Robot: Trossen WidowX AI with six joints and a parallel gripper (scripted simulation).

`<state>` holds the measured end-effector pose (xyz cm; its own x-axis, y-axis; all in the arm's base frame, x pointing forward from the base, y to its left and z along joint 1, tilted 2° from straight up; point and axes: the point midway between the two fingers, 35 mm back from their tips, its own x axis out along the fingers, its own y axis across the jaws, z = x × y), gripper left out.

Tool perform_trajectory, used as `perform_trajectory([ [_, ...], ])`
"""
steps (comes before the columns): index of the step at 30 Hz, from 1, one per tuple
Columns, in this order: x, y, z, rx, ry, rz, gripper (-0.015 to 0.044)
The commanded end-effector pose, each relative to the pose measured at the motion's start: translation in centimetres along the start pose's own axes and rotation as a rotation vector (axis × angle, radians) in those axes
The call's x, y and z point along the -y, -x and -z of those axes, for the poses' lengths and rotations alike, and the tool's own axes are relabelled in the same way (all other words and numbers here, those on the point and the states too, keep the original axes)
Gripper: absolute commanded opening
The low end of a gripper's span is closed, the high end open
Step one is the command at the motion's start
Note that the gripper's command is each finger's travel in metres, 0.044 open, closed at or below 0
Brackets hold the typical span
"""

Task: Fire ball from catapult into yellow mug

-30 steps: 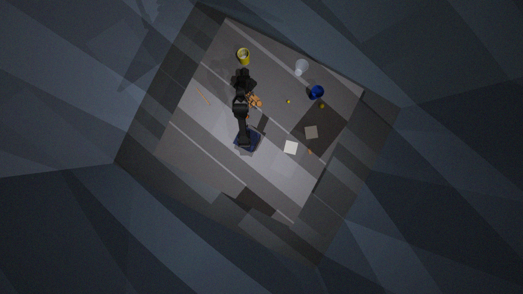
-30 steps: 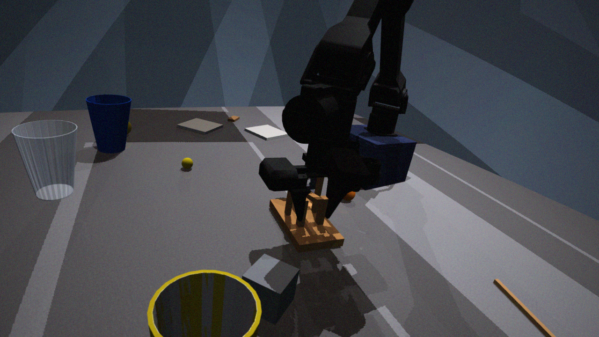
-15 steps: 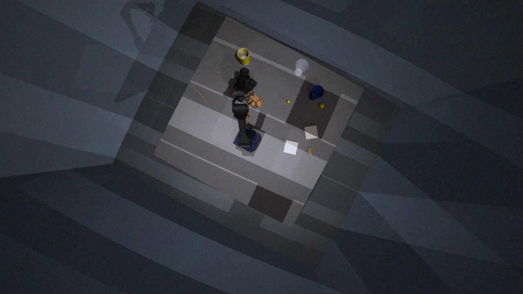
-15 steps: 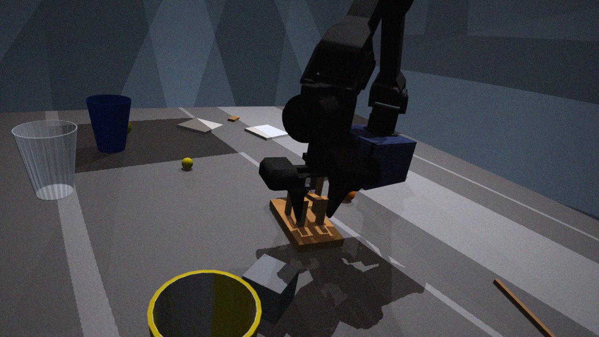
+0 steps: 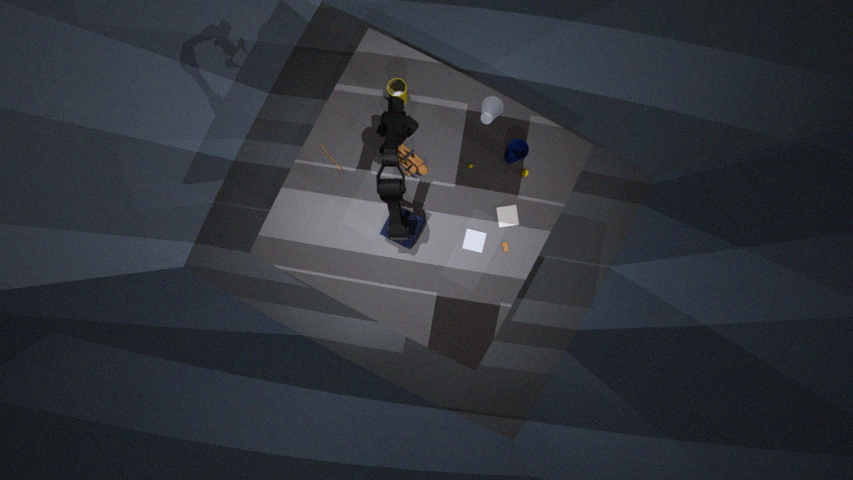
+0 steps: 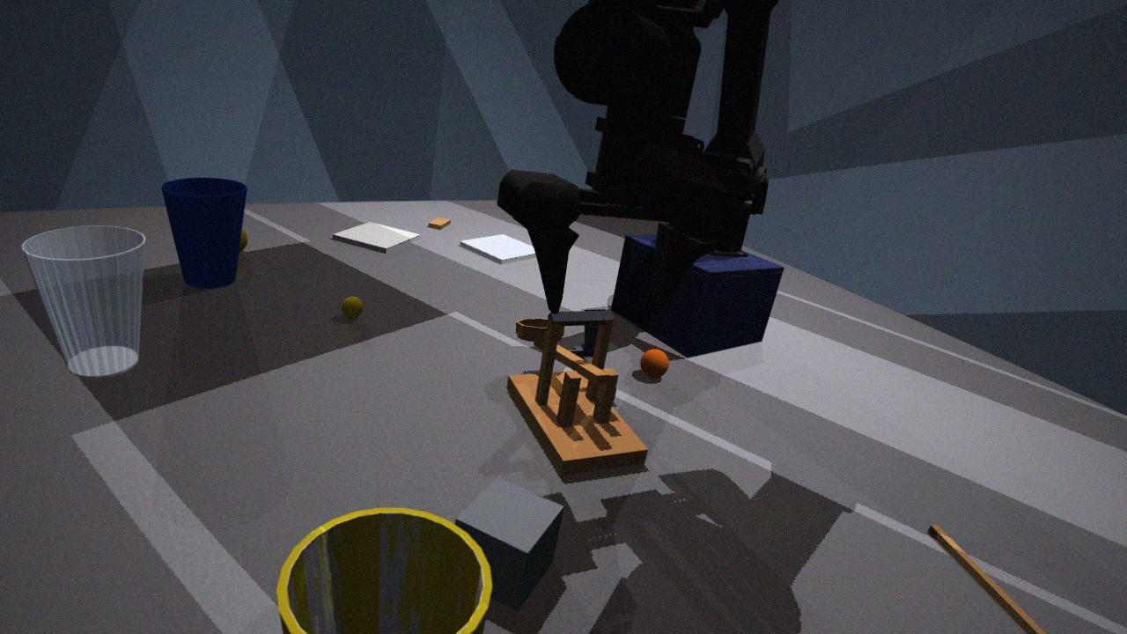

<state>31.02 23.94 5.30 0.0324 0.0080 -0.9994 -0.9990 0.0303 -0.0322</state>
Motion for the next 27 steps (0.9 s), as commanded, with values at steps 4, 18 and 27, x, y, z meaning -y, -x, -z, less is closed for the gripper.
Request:
perform_trajectory([
  [4,-0.6,0.3,0.5,-0.020,-0.004,-0.021,0.0440],
  [18,-0.7,-4.8,0.6,-0.020,-0.004,-0.021,0.0440],
  [27,-0.7,-6.3,0.5,-0.021,-0.004,-0.021,0.0440],
])
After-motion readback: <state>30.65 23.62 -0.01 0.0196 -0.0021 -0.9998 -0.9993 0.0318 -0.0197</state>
